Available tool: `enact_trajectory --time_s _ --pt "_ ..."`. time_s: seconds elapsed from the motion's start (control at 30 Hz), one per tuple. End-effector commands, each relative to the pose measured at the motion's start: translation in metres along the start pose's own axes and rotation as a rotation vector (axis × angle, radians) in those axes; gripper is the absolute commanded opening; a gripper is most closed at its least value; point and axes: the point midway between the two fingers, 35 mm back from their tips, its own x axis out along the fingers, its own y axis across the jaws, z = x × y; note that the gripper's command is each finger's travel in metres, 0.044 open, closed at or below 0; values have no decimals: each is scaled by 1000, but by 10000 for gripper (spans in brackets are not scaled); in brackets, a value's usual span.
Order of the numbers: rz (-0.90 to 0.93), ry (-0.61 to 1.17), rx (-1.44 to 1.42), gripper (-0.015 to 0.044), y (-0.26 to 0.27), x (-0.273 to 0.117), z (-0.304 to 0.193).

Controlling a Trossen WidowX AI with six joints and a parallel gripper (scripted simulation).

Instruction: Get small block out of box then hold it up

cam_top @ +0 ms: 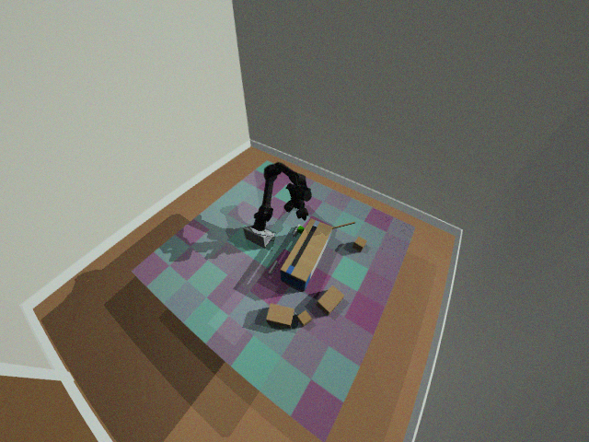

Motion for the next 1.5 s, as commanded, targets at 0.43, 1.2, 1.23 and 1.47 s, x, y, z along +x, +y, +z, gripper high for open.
enact_trajectory --time_s 0.43,1.2,1.23,1.47 --pt "-6 50 651 285 -22 1 1" --pt "15 9 -1177 285 -26 32 11" --pt "15 9 -1235 285 -27 33 11" --pt "17 6 -1639 285 -28 39 13"
